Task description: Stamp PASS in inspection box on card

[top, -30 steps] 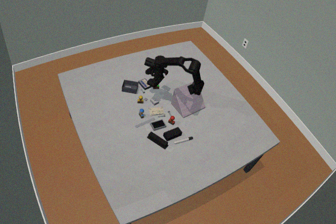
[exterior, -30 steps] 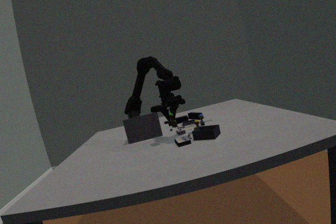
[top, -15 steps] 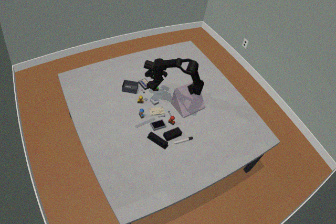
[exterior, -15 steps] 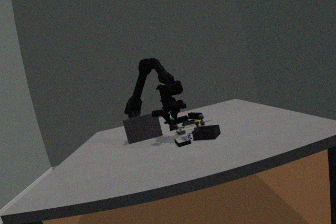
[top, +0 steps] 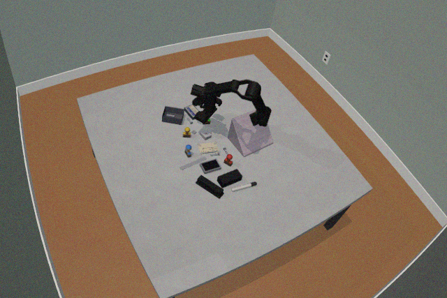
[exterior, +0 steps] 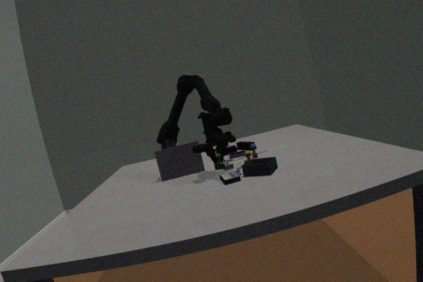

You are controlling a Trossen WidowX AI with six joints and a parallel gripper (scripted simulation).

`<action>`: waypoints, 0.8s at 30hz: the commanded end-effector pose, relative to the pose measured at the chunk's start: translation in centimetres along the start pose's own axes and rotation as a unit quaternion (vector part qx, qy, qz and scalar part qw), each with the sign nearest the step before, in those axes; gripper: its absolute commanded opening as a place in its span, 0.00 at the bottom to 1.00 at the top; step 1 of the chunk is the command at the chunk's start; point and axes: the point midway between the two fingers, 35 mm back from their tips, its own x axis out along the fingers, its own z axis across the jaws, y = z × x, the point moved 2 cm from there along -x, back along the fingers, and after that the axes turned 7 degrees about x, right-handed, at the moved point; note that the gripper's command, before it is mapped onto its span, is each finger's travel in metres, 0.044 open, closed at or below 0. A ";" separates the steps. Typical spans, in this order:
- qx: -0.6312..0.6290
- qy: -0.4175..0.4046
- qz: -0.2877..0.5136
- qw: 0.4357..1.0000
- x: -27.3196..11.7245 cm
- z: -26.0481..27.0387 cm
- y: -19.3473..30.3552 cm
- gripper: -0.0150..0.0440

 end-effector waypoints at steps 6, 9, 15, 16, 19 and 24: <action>0.005 -0.001 0.005 1.000 1.7 -0.2 0.3 0.25; 0.005 -0.001 0.006 1.000 2.0 -0.2 0.3 0.25; 0.000 0.000 0.002 1.000 1.7 -0.1 0.3 0.39; 0.000 0.000 0.002 1.000 1.7 -0.1 0.3 0.43; 0.000 0.000 0.002 1.000 1.7 -0.1 0.3 0.57; 0.000 0.000 0.002 1.000 1.7 -0.1 0.3 0.70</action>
